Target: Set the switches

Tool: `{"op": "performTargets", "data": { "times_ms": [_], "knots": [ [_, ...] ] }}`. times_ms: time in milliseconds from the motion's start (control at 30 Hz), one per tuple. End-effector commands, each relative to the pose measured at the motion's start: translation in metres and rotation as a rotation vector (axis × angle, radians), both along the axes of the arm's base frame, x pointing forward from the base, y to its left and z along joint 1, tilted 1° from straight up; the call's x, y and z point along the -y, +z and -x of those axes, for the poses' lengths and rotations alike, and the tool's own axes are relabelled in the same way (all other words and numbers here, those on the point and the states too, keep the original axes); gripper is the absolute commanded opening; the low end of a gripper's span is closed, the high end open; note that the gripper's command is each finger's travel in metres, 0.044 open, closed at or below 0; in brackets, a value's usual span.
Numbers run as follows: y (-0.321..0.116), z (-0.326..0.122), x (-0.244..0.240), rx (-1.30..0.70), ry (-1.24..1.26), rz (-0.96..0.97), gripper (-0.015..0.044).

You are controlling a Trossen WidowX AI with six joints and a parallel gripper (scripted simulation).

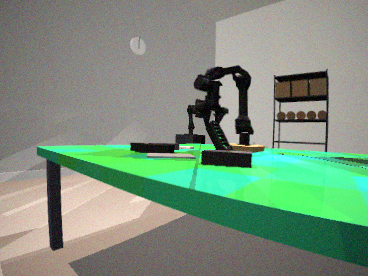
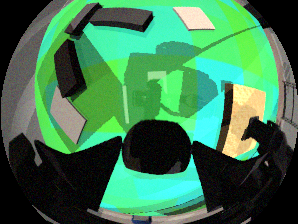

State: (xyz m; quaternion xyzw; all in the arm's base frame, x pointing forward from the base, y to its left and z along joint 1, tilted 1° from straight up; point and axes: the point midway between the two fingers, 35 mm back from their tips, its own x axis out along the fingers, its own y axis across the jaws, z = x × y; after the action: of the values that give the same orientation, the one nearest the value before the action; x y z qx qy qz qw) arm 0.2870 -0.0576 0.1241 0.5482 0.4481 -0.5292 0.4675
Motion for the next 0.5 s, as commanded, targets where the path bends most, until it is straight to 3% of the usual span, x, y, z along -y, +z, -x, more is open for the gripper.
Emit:
{"op": "performTargets", "data": {
  "times_ms": [0,467],
  "knots": [
    [-0.0063,0.0020,0.0002,-0.013,0.009,-0.008,0.0338],
    [-0.0119,0.0033,0.0095,-0.013,0.009,-0.007,0.0338]
  ]
}}
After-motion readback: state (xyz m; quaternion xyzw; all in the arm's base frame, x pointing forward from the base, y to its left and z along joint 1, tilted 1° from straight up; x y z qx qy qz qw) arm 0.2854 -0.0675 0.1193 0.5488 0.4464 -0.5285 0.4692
